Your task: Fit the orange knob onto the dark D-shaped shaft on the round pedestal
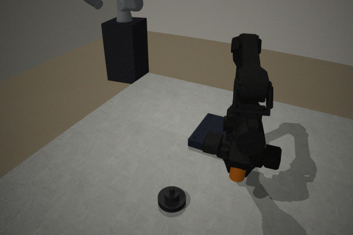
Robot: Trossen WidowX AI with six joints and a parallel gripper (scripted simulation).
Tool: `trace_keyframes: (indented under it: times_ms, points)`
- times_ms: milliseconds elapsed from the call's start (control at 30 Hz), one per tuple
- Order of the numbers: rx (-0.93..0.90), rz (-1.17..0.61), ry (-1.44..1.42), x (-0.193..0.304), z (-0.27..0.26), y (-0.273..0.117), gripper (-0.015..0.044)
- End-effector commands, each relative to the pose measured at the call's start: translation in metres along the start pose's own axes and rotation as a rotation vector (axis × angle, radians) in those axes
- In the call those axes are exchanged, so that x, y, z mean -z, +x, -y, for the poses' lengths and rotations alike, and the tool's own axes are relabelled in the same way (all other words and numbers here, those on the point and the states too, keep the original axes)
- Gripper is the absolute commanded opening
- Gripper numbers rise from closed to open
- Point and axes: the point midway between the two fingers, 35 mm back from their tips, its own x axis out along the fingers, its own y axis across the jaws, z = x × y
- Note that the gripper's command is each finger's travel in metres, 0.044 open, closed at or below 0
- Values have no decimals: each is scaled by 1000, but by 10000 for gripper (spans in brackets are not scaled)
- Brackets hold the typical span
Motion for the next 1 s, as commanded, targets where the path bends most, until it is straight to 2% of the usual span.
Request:
trace_keyframes:
  times_ms: [0, 967]
  points:
    - [5, -3, -3, -1, 4, -2, 0]
    - [10, 2, -3, -33, 81, 22, 0]
